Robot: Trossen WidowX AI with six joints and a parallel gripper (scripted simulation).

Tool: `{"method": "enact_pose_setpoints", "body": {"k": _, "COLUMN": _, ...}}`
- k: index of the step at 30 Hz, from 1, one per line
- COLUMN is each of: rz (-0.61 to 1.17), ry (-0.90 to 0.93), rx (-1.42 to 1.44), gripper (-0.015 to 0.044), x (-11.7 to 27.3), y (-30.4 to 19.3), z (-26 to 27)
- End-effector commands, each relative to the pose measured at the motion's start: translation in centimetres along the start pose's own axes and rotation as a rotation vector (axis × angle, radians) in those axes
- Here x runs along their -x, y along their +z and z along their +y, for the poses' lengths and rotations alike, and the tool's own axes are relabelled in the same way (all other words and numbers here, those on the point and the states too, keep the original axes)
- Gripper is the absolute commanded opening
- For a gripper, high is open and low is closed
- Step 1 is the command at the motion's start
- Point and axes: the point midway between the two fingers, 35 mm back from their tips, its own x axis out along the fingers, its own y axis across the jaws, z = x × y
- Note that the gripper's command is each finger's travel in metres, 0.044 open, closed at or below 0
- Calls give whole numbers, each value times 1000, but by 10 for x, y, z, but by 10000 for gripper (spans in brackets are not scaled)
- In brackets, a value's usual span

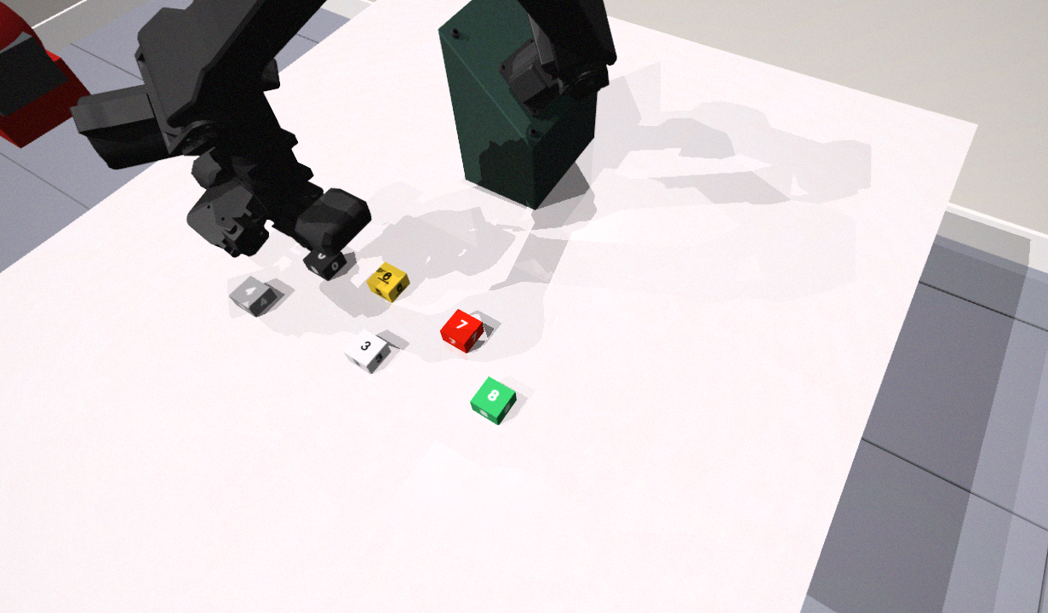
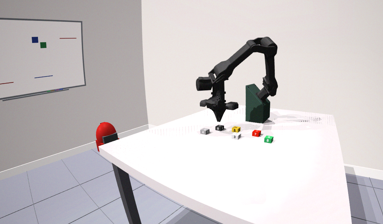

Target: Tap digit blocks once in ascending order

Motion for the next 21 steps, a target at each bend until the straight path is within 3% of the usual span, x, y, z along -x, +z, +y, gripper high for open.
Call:
{"method": "enact_pose_setpoints", "body": {"k": 1, "rz": 6, "ry": 10, "rx": -10, "gripper": 20, "x": -8, "y": -2, "z": 2}}
{"method": "enact_pose_setpoints", "body": {"k": 21, "rz": 6, "ry": 11, "rx": -10, "gripper": 20, "x": -28, "y": -2, "z": 2}}
